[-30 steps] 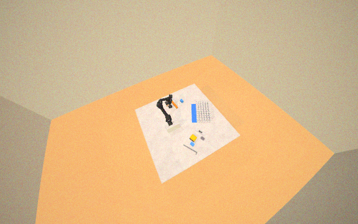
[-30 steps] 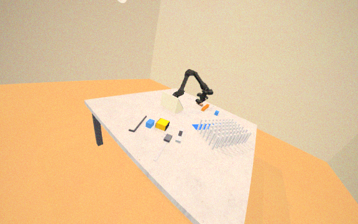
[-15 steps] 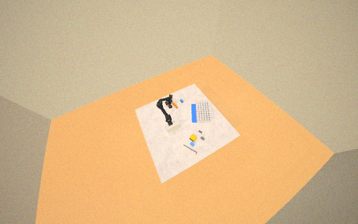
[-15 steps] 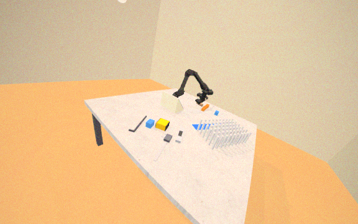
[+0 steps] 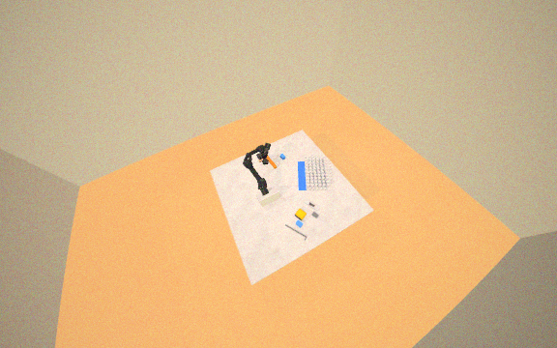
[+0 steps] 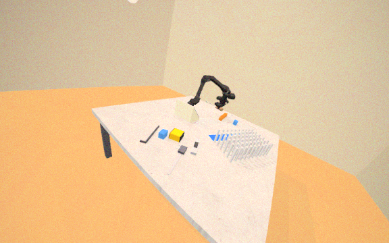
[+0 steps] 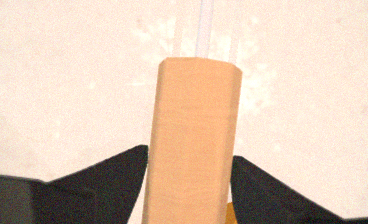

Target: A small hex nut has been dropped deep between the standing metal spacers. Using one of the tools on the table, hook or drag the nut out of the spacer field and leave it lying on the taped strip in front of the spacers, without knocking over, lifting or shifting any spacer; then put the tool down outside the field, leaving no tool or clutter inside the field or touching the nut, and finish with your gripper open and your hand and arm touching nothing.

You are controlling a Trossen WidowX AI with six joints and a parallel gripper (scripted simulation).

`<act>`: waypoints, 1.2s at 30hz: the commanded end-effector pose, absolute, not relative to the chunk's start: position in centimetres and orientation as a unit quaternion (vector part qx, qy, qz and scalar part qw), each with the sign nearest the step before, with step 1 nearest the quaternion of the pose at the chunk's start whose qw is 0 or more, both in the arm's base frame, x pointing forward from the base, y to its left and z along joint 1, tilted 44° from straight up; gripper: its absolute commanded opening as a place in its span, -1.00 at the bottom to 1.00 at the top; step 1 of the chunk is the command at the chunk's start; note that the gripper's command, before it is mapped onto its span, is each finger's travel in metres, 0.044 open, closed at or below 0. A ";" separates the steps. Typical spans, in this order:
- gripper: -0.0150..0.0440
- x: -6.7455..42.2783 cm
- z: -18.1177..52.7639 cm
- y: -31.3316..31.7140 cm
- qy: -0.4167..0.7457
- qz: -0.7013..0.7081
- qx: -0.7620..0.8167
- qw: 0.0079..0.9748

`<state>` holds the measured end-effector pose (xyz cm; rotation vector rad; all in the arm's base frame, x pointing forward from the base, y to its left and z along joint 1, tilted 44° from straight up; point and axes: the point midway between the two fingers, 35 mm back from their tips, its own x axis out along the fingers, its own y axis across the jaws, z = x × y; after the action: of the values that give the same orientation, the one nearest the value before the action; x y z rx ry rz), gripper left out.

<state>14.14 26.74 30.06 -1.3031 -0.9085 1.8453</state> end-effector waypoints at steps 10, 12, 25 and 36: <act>-0.49 13.4 34.9 22.5 -0.363 0.705 -0.498 0.352; -0.49 13.2 35.6 21.9 -0.364 0.704 -0.497 0.354; -0.49 15.7 34.3 20.8 -0.258 0.717 -0.496 0.416; -0.49 18.3 32.4 19.3 -0.099 0.731 -0.451 0.503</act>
<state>17.57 19.73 33.08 -1.1293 -0.3381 1.7788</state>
